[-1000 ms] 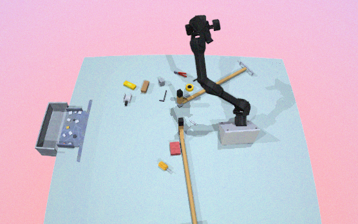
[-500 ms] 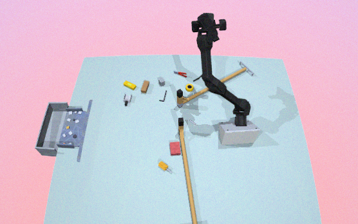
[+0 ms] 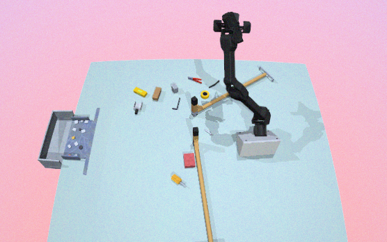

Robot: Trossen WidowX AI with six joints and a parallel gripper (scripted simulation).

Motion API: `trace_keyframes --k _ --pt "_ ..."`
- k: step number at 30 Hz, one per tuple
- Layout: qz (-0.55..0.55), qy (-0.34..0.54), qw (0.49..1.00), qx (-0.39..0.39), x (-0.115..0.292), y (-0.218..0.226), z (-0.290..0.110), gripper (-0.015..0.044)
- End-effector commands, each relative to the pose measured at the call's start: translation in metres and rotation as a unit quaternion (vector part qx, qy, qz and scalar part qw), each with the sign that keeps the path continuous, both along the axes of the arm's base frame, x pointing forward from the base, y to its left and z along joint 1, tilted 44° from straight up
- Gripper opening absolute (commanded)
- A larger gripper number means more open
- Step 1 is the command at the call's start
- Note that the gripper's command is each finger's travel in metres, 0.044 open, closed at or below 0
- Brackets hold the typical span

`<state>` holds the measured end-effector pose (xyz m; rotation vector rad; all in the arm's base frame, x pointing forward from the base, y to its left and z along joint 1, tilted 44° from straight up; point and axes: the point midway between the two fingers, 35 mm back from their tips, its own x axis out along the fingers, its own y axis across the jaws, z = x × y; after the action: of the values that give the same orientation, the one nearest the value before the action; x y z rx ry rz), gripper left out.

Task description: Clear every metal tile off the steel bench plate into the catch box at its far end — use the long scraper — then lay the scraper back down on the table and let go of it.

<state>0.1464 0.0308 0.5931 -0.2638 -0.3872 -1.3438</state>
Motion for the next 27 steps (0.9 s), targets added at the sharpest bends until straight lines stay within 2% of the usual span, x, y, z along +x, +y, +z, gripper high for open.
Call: trace_keyframes --k 1,27 --pt "0.009 -0.019 1.000 0.012 -0.011 -0.005 0.000 0.0000" --pt "0.055 -0.083 0.993 0.062 -0.052 -0.029 0.000 0.0000"
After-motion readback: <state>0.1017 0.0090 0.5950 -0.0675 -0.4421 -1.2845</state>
